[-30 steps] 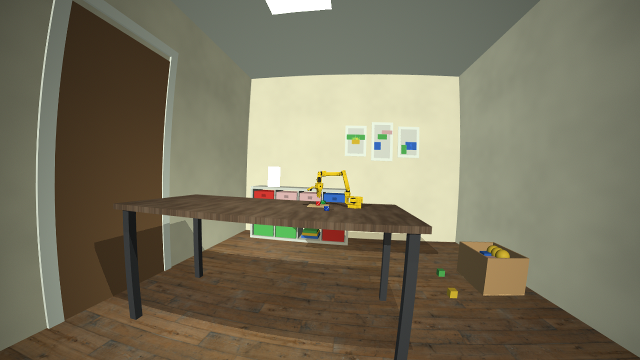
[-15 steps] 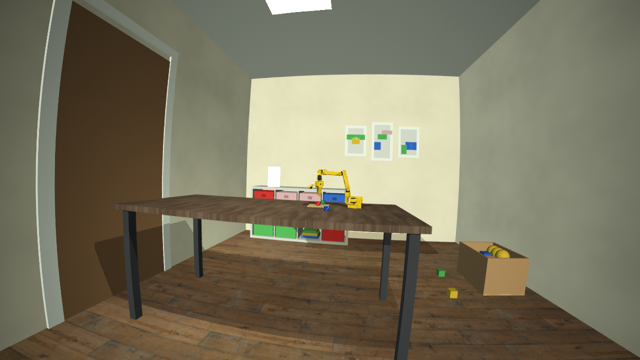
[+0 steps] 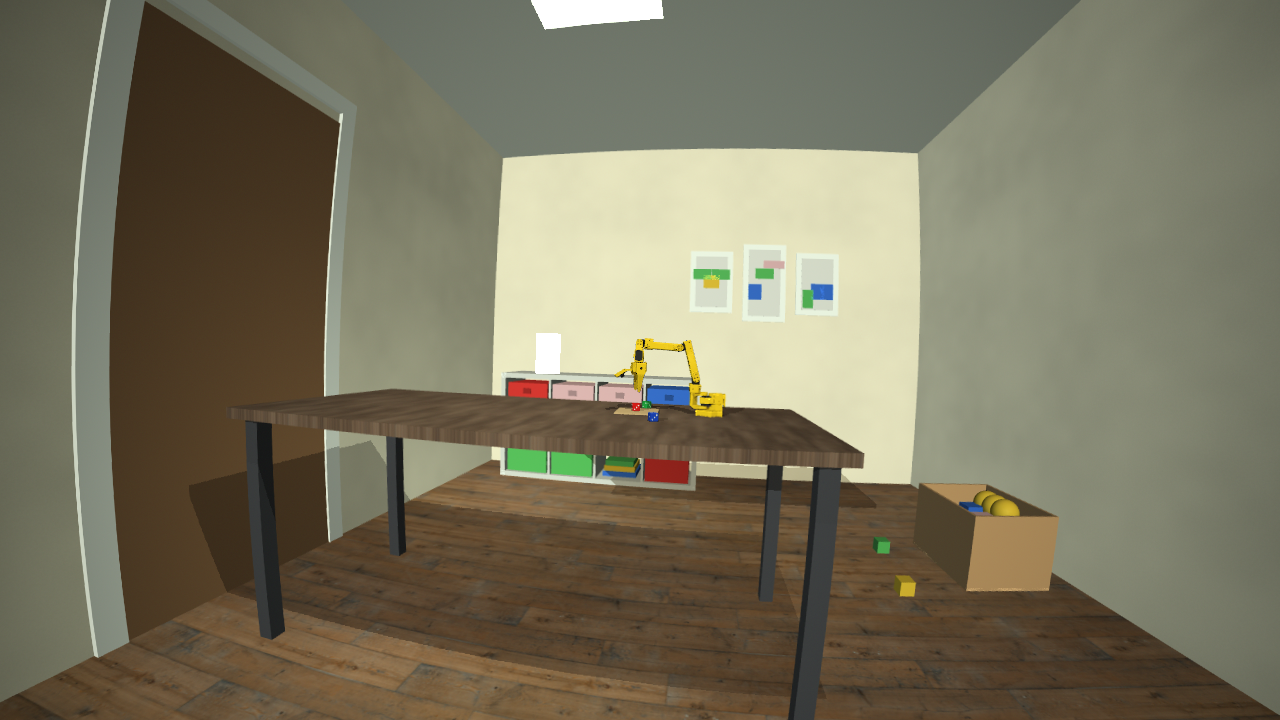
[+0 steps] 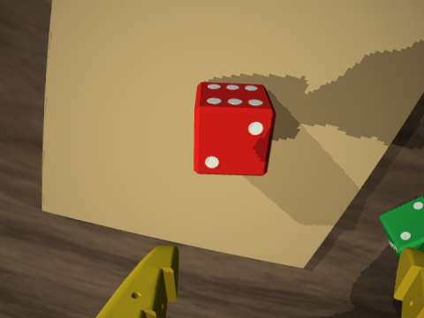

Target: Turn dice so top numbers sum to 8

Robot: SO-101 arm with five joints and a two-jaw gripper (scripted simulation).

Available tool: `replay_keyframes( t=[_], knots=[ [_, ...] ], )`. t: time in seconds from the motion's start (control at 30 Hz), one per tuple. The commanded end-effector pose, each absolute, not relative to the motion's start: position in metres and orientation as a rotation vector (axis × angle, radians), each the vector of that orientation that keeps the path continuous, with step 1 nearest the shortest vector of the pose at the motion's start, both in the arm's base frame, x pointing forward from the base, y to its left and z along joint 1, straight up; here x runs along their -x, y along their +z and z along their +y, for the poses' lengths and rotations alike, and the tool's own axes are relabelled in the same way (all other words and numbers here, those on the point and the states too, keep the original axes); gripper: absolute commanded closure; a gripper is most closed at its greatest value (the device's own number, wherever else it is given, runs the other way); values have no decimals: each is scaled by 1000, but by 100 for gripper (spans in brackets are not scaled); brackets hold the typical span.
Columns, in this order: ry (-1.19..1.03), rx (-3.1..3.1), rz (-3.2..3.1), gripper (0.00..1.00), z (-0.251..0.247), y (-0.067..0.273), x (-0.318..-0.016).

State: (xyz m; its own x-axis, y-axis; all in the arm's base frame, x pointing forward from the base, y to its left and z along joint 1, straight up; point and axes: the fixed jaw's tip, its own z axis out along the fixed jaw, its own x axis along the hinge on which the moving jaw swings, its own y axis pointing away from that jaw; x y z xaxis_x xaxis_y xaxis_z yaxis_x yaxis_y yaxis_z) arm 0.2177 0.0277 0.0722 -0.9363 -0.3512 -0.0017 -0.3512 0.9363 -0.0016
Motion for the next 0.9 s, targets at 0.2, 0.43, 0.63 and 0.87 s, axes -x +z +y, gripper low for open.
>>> replay_keyframes(
  t=[0.2, 0.43, 0.63, 0.87],
  knots=[
    [-7, 162, 3069, 67, 4, 80, -229],
    [-5, -304, 3068, 68, -28, 73, -231],
    [-3, -788, 2990, 68, -62, 66, -228],
    [-2, -971, 2940, 69, -75, 63, -226]
  ],
)
